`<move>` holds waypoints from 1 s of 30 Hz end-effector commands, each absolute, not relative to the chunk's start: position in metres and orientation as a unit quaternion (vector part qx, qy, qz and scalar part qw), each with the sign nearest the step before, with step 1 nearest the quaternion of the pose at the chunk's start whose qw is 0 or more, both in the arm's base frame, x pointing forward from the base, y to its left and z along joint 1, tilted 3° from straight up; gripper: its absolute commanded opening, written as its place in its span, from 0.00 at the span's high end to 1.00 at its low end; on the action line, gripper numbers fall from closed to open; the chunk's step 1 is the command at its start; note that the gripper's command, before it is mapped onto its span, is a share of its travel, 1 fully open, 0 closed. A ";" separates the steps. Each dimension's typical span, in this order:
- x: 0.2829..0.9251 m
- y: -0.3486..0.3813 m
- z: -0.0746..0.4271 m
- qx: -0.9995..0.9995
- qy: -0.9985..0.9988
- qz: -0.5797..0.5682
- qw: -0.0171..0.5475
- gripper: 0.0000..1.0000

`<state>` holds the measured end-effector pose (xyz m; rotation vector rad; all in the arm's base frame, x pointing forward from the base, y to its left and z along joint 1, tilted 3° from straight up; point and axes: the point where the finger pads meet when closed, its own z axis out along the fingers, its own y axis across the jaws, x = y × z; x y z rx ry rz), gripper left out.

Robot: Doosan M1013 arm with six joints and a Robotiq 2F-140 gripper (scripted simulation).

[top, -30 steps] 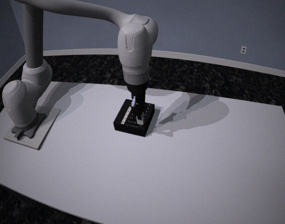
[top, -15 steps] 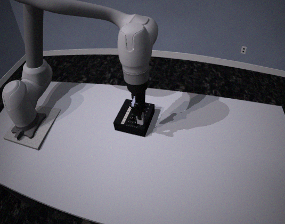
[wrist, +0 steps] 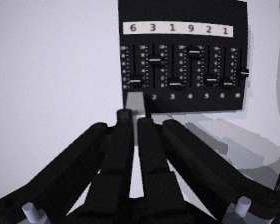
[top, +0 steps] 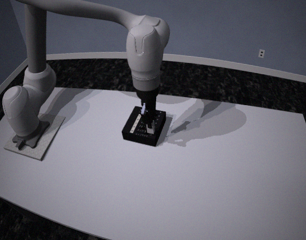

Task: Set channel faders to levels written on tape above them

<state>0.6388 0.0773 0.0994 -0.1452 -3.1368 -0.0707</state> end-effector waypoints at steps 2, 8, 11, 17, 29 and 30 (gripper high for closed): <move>0.639 0.077 0.099 -0.046 -0.999 -0.023 0.000 1.00; 0.639 0.077 0.099 -0.046 -0.999 -0.023 0.000 1.00; 0.639 0.077 0.098 -0.046 -0.999 -0.023 0.000 1.00; 0.639 0.077 0.095 -0.046 -0.999 -0.023 0.000 1.00; 0.639 0.078 0.089 -0.046 -0.999 -0.023 0.000 1.00; 0.639 0.078 0.088 -0.046 -0.999 -0.023 0.000 1.00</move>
